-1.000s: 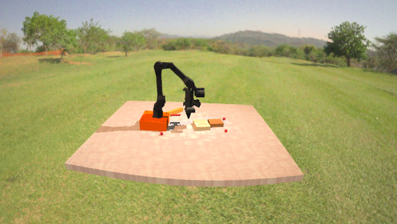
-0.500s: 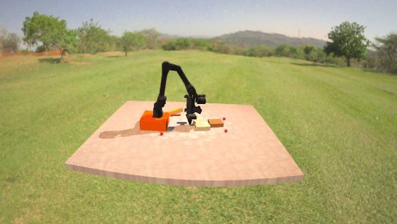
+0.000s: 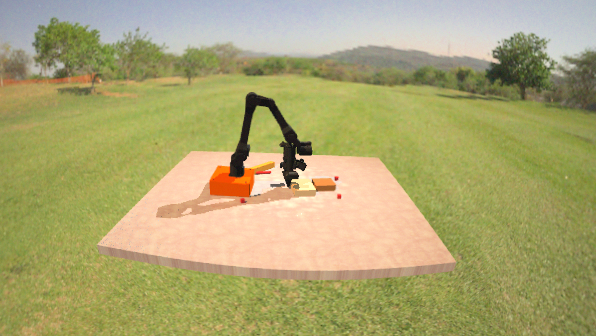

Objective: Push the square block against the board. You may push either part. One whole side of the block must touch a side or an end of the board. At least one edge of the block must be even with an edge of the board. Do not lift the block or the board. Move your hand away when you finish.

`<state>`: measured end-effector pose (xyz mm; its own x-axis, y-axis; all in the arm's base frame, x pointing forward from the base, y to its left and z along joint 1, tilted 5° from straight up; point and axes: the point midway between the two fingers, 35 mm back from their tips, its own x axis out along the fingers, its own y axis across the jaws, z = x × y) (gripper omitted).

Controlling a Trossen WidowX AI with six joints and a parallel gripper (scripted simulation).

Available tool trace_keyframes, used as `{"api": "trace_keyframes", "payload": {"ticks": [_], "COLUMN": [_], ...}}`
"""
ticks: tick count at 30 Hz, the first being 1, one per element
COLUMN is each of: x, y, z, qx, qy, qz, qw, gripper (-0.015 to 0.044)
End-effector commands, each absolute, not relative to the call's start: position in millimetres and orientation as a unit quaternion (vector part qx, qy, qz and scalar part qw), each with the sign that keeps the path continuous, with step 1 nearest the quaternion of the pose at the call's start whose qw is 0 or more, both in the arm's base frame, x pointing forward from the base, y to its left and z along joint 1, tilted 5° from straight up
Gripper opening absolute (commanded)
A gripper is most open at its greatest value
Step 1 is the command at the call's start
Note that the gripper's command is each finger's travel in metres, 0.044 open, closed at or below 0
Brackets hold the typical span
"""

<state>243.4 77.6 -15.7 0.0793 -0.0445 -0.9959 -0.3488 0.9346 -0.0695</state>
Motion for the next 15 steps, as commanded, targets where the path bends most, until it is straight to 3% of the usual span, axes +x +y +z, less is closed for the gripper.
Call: {"api": "trace_keyframes", "payload": {"ticks": [1, 15], "x": [247.8, 263.0], "y": [79.2, 85.0], "z": [-15.1, -13.5], "qx": [-0.147, -0.147], "qy": [0.670, 0.670], "qz": [0.106, 0.106], "qw": [0.720, 0.720], "gripper": [0.0000, 0.0000]}}
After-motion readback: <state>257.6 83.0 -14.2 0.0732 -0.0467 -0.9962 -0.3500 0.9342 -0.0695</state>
